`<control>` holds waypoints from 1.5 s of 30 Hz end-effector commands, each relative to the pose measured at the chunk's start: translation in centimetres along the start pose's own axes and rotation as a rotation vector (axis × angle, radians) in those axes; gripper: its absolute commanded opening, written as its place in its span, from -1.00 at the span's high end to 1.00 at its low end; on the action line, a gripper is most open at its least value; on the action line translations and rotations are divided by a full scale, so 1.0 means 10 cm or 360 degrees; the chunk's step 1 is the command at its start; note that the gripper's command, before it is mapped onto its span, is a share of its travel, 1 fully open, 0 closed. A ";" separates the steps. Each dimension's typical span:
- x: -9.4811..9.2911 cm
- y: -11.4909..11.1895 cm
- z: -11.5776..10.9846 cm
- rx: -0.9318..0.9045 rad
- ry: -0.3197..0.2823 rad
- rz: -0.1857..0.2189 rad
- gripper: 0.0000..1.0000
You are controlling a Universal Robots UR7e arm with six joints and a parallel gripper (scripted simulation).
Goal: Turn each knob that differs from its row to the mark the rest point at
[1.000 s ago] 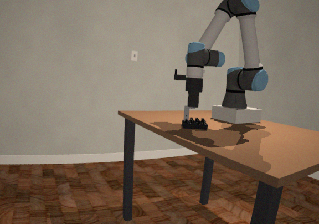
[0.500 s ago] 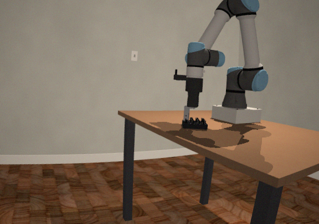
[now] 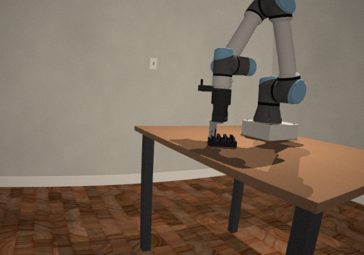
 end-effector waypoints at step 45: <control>0.00 0.00 0.00 -0.1442 0.0004 0.0001 0.40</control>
Point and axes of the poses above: the point where the finger pads meet when closed, its own x axis back along the fingers, its own y axis across the jaws, z = x × y, the point moved 8 cm from there along x, back along the fingers, and after that the axes turned 4 degrees about -x, right-handed, at the moved point
